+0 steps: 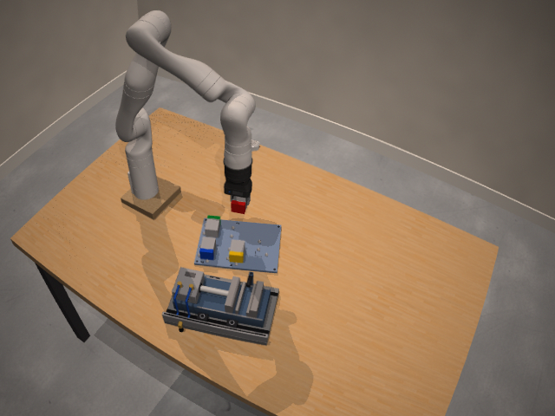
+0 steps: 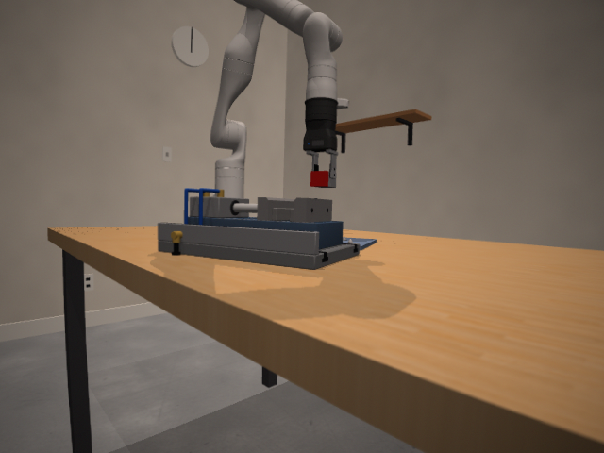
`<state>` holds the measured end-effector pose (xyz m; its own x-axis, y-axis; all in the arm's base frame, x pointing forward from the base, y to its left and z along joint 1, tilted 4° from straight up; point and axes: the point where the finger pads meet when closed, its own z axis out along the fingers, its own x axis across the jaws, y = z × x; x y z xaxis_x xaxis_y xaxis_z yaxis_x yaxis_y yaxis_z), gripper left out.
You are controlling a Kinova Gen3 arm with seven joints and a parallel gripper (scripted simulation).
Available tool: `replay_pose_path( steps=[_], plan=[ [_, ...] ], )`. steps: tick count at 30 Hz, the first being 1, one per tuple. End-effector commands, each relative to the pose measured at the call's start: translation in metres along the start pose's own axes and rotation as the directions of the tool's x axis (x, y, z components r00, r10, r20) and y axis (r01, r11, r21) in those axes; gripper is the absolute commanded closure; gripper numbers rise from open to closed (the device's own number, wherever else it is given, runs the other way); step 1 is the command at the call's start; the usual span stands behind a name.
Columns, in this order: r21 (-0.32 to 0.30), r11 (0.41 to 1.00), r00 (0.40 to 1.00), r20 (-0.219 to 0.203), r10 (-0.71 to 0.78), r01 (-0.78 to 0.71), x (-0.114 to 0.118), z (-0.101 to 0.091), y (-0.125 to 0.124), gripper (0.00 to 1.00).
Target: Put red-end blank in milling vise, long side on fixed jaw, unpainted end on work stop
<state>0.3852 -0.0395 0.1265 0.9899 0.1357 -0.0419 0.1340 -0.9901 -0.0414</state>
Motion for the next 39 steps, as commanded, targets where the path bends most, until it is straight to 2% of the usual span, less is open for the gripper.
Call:
replay_pose_path(
  steps=[1,7,39],
  plan=[
    [0.000,1.000,1.000,-0.001,-0.009,0.009,0.000,0.000,0.001,1.00],
    [0.001,1.000,1.000,-0.001,-0.030,0.030,0.000,0.000,0.001,1.00],
    [0.001,1.000,1.000,-0.001,-0.031,0.031,0.029,0.001,0.094,1.00]
  ],
)
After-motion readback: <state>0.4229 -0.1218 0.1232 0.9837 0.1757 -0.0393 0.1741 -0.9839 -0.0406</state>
